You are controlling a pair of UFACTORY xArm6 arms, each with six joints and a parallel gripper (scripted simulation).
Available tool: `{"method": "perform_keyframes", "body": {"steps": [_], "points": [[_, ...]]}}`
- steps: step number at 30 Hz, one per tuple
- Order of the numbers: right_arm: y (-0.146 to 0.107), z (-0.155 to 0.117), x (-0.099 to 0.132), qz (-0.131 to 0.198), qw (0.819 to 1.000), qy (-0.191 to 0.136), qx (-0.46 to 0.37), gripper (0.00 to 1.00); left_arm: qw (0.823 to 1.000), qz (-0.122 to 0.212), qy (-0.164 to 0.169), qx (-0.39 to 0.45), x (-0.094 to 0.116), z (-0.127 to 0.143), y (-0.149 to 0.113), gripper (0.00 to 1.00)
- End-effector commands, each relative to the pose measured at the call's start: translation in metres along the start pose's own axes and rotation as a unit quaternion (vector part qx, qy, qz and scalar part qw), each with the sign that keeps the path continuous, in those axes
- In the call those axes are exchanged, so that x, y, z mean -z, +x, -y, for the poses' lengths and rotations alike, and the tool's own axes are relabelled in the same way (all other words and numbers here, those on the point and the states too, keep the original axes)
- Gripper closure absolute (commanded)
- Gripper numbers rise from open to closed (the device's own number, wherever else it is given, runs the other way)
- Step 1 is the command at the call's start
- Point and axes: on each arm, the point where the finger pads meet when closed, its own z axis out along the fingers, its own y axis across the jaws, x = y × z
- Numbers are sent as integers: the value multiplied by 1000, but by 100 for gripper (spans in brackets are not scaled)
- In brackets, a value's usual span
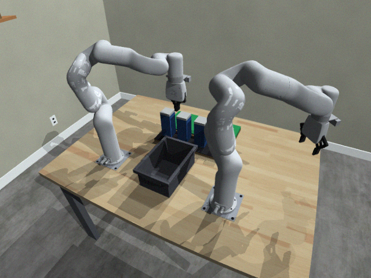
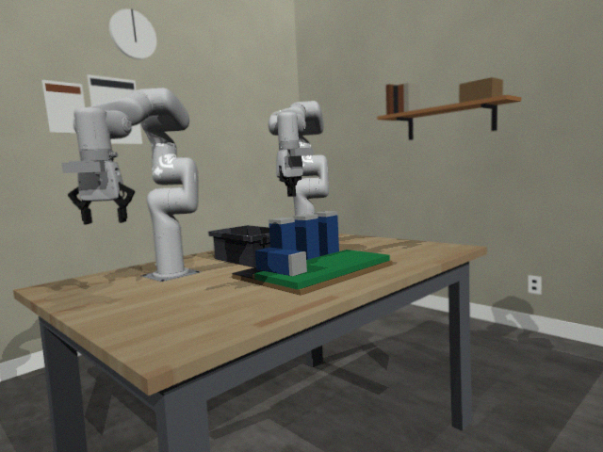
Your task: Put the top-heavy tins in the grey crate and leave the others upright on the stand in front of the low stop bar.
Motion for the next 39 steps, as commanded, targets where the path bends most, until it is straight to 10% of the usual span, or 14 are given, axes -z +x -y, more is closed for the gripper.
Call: {"method": "perform_keyframes", "body": {"steps": [1, 28, 39], "points": [[1, 0, 2, -2, 1000, 0, 0, 0, 1000, -2, -2, 0, -16, -1, 1, 100], [1, 0, 2, -2, 1000, 0, 0, 0, 1000, -2, -3, 0, -106, -2, 2, 100], [1, 0, 2, -2, 1000, 0, 0, 0, 1000, -2, -3, 0, -109, -2, 2, 100]]}}
